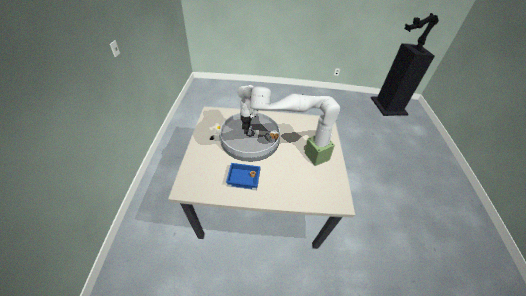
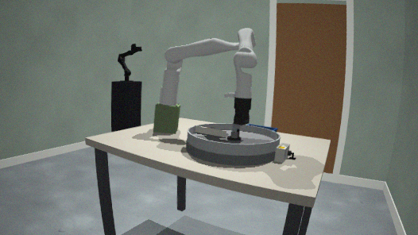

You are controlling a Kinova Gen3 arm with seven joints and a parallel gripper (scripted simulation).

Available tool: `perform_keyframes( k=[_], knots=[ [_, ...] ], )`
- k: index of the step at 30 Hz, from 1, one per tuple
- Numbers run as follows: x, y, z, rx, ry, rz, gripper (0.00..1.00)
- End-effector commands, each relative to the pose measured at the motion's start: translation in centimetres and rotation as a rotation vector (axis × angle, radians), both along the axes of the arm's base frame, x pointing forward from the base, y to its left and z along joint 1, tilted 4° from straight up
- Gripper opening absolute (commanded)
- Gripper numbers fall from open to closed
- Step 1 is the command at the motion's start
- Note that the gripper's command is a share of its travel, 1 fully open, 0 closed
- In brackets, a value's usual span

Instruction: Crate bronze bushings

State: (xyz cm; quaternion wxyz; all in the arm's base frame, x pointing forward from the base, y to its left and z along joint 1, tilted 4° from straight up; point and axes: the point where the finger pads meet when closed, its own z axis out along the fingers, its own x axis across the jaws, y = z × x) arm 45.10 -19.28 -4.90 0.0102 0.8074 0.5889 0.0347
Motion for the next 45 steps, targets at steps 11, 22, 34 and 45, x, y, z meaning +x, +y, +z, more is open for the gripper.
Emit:
perform_keyframes(
  k=[11, 22, 34, 45],
  knots=[
    [0.1, 0.0, 0.1, 0.000, -0.002, 0.000, 0.42],
    [0.0, 0.0, 0.6, 0.000, -0.002, 0.000, 0.42],
    [0.0, 0.0, 0.6, 0.000, -0.002, 0.000, 0.42],
    [0.0, -0.1, 1.2, 0.000, -0.002, 0.000, 0.42]
  ],
)
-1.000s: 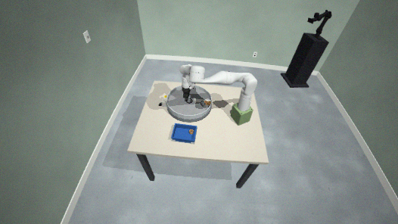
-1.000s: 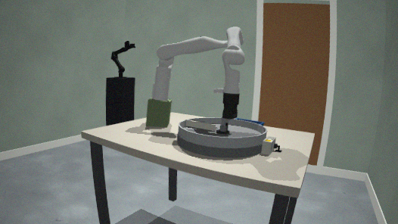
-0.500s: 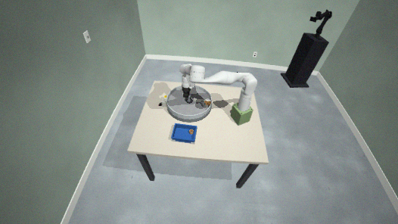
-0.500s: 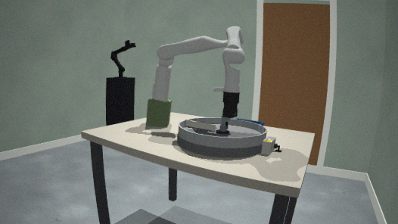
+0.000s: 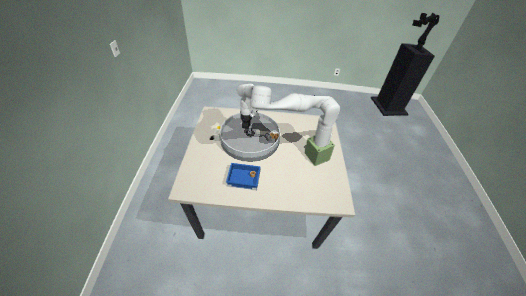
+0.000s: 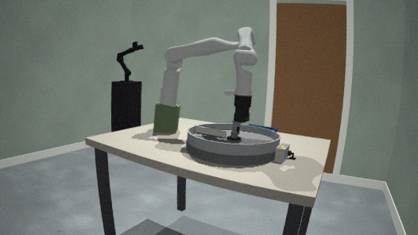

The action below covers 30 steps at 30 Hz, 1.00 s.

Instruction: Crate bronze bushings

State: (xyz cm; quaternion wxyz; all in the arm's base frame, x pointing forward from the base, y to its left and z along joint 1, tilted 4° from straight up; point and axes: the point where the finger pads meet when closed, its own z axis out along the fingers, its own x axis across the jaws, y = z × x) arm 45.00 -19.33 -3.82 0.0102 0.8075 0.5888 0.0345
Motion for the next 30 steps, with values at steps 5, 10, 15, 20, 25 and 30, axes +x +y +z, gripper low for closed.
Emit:
perform_keyframes(
  k=[5, 10, 15, 20, 25, 30],
  knots=[
    [0.1, 0.0, 0.1, 0.000, -0.002, 0.000, 0.42],
    [0.0, 0.0, 0.5, 0.000, -0.002, 0.000, 0.42],
    [0.0, 0.0, 0.7, 0.000, -0.002, 0.000, 0.42],
    [0.0, 0.0, 0.7, 0.000, -0.002, 0.000, 0.42],
    [0.0, 0.0, 0.9, 0.000, -0.002, 0.000, 0.42],
    [0.0, 0.0, 1.2, 0.000, -0.002, 0.000, 0.42]
  ],
)
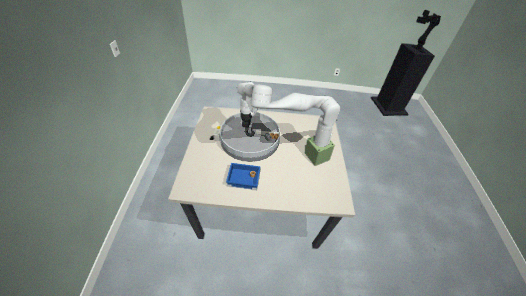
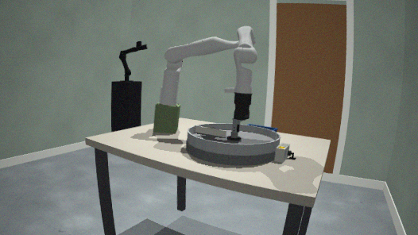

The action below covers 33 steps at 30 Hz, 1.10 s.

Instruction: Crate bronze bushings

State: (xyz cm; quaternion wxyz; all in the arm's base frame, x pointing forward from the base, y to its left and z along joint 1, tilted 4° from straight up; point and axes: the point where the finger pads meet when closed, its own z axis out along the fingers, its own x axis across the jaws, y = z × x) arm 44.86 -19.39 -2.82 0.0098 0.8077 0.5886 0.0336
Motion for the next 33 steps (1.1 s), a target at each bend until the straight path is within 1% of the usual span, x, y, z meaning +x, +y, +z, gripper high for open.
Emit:
perform_keyframes(
  k=[1, 10, 15, 27, 33],
  knots=[
    [0.1, 0.0, 0.2, 0.000, -0.004, 0.001, 0.42],
    [0.1, 0.0, 0.2, 0.000, -0.004, 0.001, 0.42],
    [0.1, 0.0, 0.7, 0.000, -0.004, 0.000, 0.42],
    [0.1, 0.0, 0.7, 0.000, -0.004, 0.000, 0.42],
    [0.1, 0.0, 1.3, 0.000, -0.004, 0.000, 0.42]
  ],
)
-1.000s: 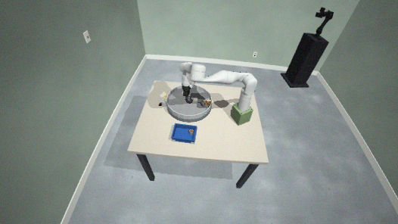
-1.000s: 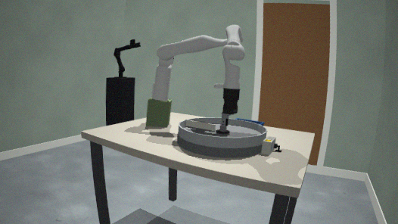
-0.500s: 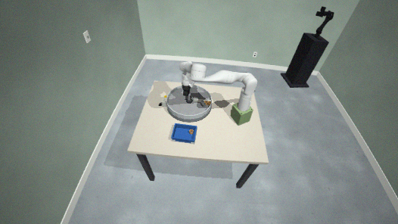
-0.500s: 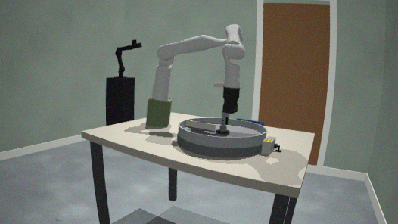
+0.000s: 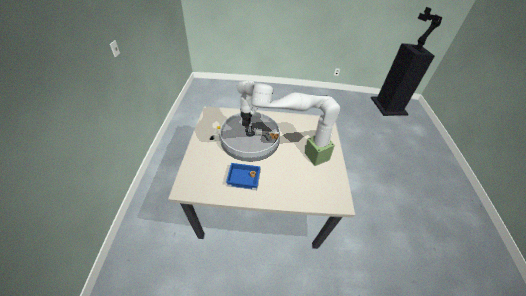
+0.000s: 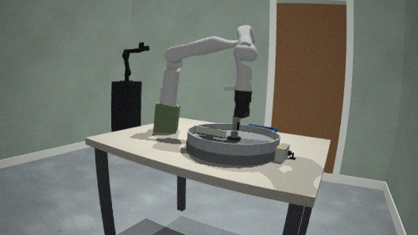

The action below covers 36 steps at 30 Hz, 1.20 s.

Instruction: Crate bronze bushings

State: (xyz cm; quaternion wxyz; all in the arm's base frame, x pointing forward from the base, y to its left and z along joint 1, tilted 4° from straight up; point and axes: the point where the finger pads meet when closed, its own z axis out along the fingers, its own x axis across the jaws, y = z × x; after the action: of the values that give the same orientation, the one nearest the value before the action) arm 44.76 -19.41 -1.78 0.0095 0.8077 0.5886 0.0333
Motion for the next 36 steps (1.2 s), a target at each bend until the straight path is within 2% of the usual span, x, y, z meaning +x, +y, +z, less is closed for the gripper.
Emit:
perform_keyframes(
  k=[1, 11, 16, 36],
  knots=[
    [0.2, 0.0, 0.3, 0.000, -0.005, 0.000, 0.42],
    [0.2, 0.0, 0.3, 0.000, -0.005, 0.000, 0.42],
    [-0.2, -0.1, 4.9, 0.000, -0.005, 0.001, 0.42],
    [-0.2, -0.1, 4.9, 0.000, -0.005, 0.000, 0.42]
  ],
)
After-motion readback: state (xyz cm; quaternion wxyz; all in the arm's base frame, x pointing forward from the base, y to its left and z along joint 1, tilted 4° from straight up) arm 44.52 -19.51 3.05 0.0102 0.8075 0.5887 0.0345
